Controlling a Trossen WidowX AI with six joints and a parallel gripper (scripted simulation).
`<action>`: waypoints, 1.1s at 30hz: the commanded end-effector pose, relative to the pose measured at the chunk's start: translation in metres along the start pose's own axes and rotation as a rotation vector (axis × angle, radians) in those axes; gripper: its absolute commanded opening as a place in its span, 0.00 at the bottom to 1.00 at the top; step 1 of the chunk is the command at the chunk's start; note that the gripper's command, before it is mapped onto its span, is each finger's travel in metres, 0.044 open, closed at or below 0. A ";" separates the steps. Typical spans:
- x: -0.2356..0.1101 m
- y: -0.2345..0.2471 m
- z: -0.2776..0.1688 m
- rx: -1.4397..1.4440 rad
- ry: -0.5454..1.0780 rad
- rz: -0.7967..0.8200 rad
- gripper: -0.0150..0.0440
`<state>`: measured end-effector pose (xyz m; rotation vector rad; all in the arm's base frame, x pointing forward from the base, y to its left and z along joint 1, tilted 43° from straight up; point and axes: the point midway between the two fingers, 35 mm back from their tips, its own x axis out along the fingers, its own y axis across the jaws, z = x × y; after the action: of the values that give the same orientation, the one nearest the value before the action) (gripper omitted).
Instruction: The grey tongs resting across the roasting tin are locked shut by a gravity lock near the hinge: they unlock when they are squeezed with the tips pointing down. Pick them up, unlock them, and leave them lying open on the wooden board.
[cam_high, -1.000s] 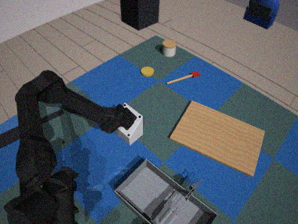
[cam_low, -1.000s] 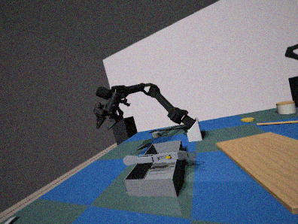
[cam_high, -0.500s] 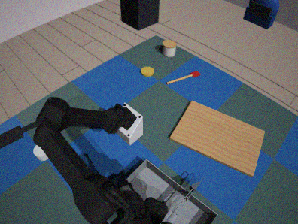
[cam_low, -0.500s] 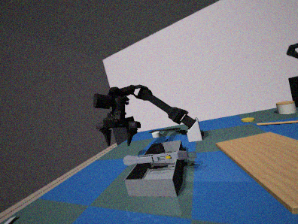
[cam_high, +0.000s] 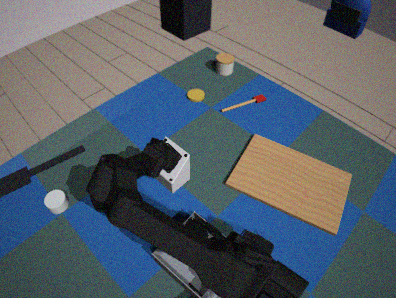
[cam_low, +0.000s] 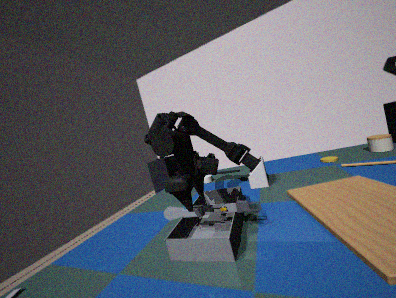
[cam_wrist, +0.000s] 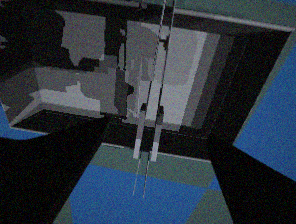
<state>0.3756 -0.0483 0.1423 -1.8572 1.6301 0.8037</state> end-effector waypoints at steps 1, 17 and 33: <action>-0.001 0.000 -0.002 -0.041 -0.002 0.006 1.00; 0.008 0.003 -0.011 -0.040 -0.002 0.007 1.00; 0.035 0.002 -0.011 -0.039 -0.002 0.007 1.00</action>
<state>0.3791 -0.0770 0.1294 -1.8812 1.6289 0.8365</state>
